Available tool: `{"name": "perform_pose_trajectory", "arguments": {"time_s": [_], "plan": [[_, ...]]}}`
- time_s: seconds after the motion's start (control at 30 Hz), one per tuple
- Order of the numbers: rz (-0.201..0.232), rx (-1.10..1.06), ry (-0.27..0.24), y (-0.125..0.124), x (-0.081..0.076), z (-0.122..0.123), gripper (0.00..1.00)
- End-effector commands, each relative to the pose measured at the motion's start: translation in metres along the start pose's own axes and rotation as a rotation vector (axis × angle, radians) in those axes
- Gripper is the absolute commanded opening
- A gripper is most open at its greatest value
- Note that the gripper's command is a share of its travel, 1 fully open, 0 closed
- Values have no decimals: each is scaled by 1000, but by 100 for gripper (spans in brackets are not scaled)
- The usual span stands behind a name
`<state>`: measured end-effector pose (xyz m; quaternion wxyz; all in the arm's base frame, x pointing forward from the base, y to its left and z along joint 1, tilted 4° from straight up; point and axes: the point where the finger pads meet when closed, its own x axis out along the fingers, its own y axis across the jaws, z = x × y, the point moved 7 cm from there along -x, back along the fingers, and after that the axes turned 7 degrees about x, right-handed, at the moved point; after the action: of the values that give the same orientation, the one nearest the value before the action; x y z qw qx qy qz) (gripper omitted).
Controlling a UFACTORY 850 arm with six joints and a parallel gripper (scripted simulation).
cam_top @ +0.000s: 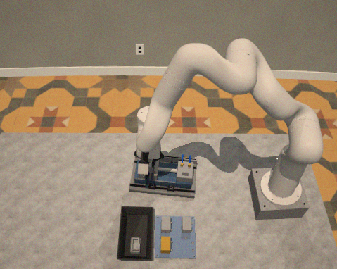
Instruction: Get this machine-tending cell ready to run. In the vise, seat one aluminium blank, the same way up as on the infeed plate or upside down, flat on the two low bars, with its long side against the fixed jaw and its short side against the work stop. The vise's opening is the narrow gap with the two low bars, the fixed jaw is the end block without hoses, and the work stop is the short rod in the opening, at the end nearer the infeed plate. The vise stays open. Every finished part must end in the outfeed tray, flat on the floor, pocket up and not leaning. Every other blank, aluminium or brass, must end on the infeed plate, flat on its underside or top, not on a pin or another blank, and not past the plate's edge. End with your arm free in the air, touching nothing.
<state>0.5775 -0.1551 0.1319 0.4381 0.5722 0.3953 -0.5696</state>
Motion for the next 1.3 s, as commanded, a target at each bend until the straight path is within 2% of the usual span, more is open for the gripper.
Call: {"name": "perform_pose_trajectory", "arguments": {"time_s": [0.0,1.0,1.27], "plan": [[2,0,0,1,-1,0,0],[2,0,0,1,-2,0,0],[2,0,0,1,-10,0,0]]}}
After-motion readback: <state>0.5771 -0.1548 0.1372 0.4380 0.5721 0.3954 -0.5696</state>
